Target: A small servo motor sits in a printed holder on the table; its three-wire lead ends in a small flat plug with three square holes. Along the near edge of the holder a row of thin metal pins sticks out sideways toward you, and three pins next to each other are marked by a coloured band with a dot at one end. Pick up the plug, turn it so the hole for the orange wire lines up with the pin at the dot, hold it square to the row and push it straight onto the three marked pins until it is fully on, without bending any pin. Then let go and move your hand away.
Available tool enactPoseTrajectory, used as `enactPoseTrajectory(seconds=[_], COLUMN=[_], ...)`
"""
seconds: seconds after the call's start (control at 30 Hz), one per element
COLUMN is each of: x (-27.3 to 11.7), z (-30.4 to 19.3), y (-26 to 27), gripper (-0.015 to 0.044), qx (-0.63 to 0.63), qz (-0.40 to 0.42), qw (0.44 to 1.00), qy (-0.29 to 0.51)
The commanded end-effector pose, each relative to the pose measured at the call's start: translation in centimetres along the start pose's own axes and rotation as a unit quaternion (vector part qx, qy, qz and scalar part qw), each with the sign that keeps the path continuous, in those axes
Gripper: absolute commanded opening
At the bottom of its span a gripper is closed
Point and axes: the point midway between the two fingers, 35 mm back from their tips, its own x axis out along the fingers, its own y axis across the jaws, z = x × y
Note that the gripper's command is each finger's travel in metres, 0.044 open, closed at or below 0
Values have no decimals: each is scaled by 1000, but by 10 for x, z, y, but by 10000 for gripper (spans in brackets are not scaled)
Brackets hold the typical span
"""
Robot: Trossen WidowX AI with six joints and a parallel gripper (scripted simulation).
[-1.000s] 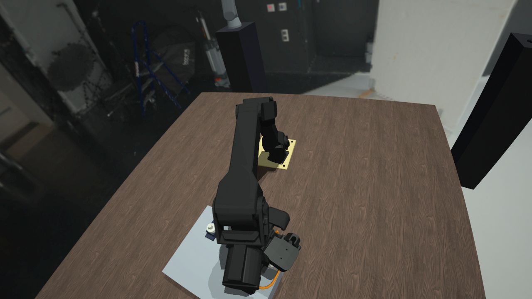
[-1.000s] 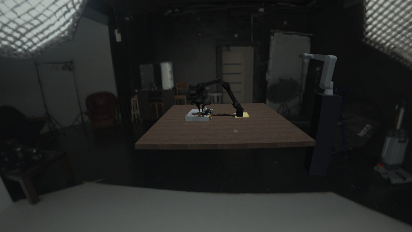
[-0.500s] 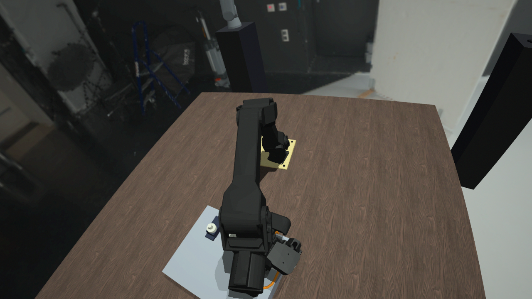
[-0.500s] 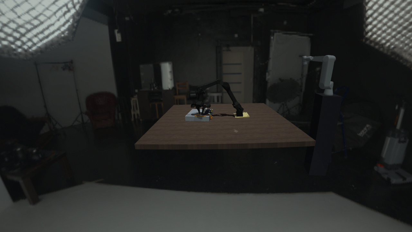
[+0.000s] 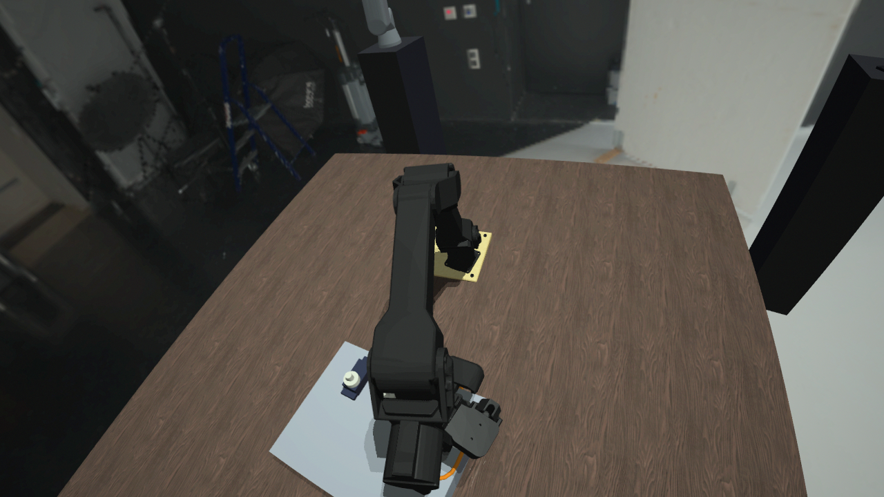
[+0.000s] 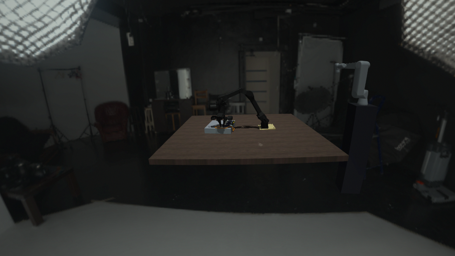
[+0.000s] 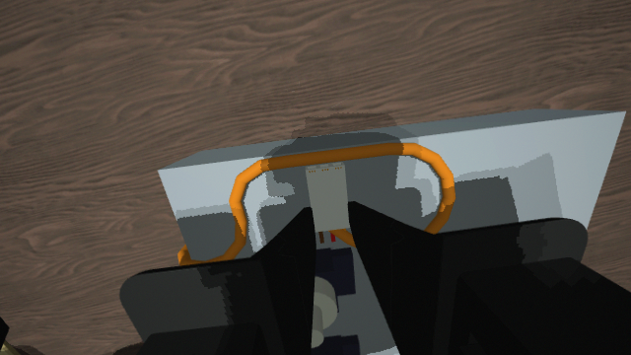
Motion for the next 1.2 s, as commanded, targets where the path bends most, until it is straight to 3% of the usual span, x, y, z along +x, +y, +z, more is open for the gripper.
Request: enactPoseTrajectory(seconds=[0.0, 0.43, 0.6, 1.17], x=[-3, -55, -58, -72], z=[1, 1, -1, -53], y=[0, 0, 1, 42], gripper=[0, 0, 0, 0], qx=[-3, -3, 4, 248], qz=[0, 0, 0, 2], qw=[1000, 1000, 1000, 969], qy=[-2, -2, -1, 2])
